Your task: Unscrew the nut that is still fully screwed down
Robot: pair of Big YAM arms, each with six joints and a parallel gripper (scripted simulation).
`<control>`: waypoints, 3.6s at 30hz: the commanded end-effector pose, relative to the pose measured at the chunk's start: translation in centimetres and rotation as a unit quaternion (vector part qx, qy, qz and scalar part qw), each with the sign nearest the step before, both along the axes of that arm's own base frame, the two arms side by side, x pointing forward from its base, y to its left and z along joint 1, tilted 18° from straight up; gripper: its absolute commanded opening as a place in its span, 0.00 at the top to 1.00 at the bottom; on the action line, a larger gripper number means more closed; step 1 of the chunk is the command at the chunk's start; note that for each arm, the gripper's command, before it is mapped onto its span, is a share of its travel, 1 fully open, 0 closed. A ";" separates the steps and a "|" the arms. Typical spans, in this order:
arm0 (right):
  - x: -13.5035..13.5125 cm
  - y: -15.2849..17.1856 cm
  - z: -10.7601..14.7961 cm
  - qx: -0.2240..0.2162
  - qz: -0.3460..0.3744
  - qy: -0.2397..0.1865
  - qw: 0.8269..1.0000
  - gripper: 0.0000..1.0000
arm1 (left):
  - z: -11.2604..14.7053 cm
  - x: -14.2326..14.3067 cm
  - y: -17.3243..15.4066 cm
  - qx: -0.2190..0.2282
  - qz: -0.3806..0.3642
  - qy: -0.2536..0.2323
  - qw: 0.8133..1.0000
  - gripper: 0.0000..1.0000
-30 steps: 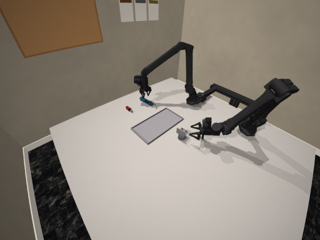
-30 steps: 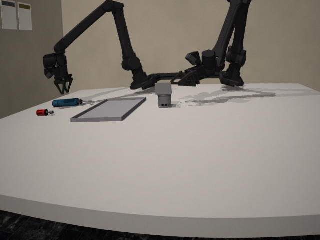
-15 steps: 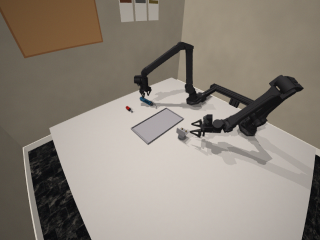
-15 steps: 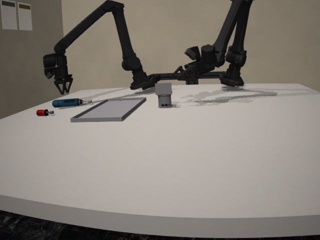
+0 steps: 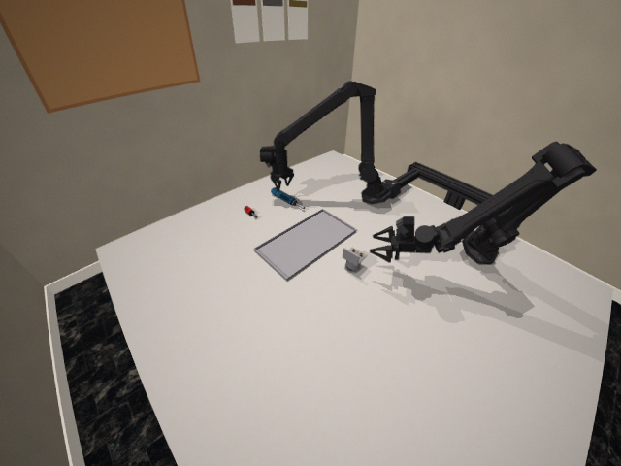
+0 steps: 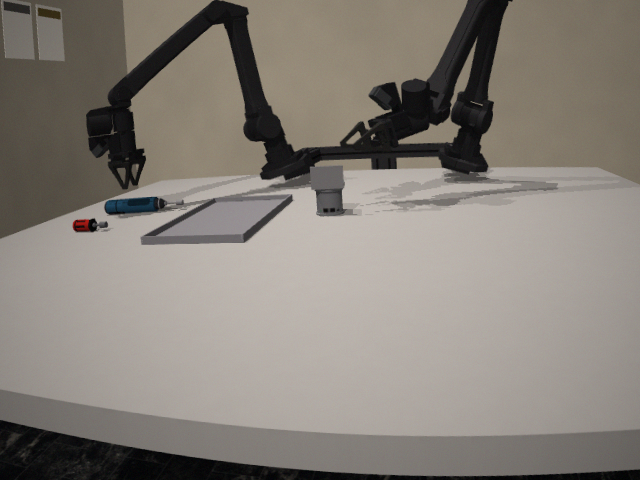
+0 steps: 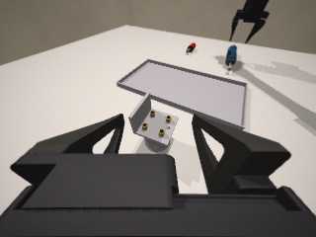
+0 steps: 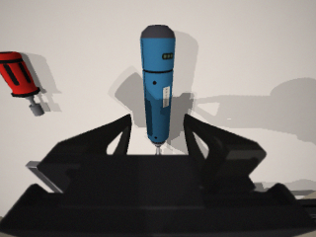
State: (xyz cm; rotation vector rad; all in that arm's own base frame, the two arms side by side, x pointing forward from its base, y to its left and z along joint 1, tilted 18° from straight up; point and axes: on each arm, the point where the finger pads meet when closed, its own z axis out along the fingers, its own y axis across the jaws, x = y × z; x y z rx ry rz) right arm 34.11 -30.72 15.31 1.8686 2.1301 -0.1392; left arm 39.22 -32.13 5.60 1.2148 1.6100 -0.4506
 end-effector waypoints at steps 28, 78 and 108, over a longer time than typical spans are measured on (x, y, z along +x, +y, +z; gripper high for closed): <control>0.7 -0.5 1.5 -0.010 0.000 -0.011 1.000 0.35 | 6.9 0.5 -2.6 -0.018 -0.003 -0.020 1.000 0.14; 0.7 -0.5 1.5 -0.010 0.000 -0.011 1.000 0.35 | 6.2 5.3 4.2 0.246 0.003 -0.060 0.967 0.14; 0.7 -0.5 1.5 -0.010 0.000 -0.011 1.000 0.35 | 6.5 5.1 9.5 0.440 -0.076 -0.050 0.894 0.14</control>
